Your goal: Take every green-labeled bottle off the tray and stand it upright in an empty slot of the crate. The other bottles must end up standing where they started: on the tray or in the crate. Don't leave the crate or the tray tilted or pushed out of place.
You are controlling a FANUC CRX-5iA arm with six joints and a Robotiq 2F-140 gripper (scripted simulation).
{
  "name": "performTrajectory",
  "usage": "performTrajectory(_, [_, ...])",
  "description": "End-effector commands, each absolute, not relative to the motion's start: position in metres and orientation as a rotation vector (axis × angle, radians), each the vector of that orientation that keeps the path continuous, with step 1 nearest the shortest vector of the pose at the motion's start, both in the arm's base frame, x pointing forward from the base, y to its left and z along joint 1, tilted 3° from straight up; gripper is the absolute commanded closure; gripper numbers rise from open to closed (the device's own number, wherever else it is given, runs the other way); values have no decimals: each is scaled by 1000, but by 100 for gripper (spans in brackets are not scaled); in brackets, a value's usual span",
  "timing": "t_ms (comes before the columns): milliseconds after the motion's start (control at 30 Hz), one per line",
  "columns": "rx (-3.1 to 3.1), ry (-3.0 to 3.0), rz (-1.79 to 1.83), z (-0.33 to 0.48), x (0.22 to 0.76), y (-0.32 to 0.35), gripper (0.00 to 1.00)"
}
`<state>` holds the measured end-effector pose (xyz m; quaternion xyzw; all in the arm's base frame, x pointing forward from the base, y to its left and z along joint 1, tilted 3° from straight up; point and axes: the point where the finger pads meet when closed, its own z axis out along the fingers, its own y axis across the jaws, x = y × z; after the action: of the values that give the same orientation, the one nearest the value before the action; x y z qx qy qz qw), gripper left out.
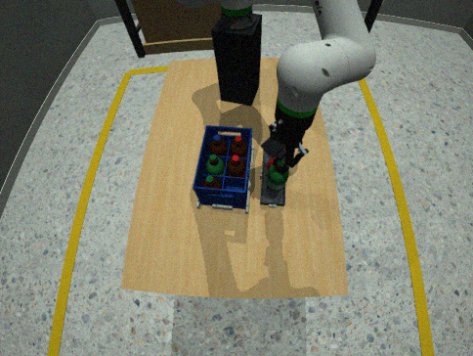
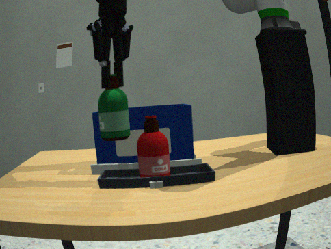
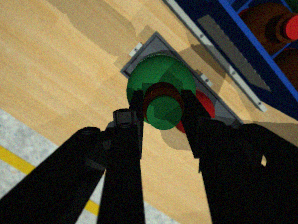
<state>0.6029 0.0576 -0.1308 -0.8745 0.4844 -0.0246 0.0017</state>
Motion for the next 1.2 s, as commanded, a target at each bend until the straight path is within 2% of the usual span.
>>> performTrajectory(0, [-2743,1519,-80,-126,604,58,90])
performTrajectory(1167, [-2743,1519,-80,-92,602,59,90])
